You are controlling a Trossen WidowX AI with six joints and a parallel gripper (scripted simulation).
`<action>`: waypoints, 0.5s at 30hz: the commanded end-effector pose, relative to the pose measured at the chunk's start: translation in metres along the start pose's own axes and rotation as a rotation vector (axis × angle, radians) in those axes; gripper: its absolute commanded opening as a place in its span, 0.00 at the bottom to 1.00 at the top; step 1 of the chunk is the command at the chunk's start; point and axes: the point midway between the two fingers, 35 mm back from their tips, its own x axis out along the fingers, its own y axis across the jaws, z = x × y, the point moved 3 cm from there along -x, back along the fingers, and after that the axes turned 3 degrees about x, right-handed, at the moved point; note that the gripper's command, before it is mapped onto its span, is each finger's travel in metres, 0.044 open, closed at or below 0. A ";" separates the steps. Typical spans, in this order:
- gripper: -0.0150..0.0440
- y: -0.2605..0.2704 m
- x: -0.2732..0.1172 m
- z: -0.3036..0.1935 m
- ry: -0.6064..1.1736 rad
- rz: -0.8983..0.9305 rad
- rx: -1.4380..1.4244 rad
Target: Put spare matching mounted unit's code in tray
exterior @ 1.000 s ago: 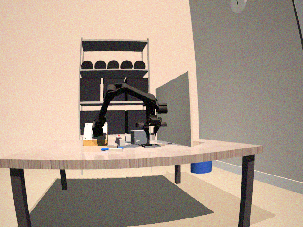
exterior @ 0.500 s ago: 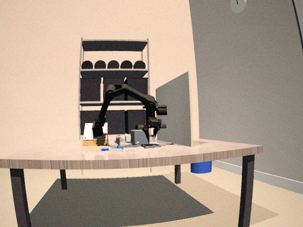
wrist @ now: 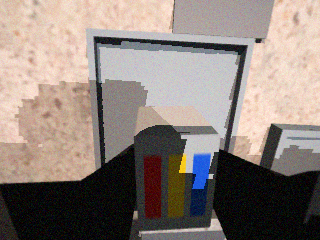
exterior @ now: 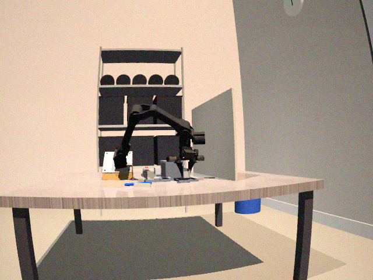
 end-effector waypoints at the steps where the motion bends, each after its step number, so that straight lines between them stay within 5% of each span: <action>1: 0.25 -0.001 0.003 0.001 -0.007 0.002 0.000; 15: 0.83 0.000 0.002 0.000 0.000 0.000 0.000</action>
